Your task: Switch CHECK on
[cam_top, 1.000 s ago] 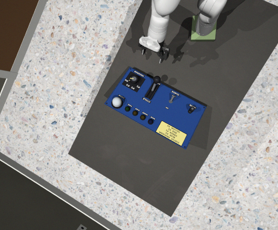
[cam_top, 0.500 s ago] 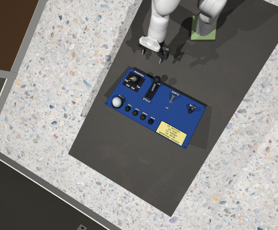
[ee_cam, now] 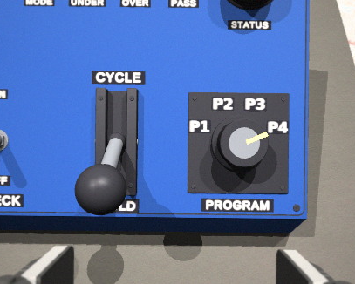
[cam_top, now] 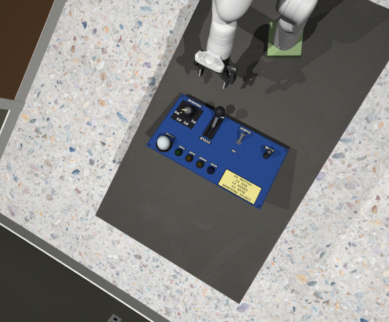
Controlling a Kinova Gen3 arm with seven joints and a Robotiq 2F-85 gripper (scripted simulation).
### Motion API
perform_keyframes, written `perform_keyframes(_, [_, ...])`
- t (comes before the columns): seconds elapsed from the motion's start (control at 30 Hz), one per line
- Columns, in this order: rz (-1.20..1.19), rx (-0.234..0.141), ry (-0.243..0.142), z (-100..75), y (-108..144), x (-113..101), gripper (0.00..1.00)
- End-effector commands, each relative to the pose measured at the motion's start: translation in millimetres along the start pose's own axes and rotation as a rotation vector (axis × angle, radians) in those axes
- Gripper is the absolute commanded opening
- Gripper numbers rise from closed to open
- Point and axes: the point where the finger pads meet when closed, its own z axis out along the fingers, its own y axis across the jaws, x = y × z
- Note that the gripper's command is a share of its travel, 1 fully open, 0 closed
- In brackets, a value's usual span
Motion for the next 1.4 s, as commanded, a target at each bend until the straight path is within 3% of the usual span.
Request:
perform_keyframes(0.0, [0.0, 0.0, 0.001, -0.2, 0.2, 0.5, 1.0])
perform_keyframes(0.9, [0.0, 0.0, 0.001, -1.4, 0.2, 0.5, 1.0])
perform_keyframes(1.37, [0.0, 0.0, 0.001, -15.6, 0.2, 0.6, 1.0])
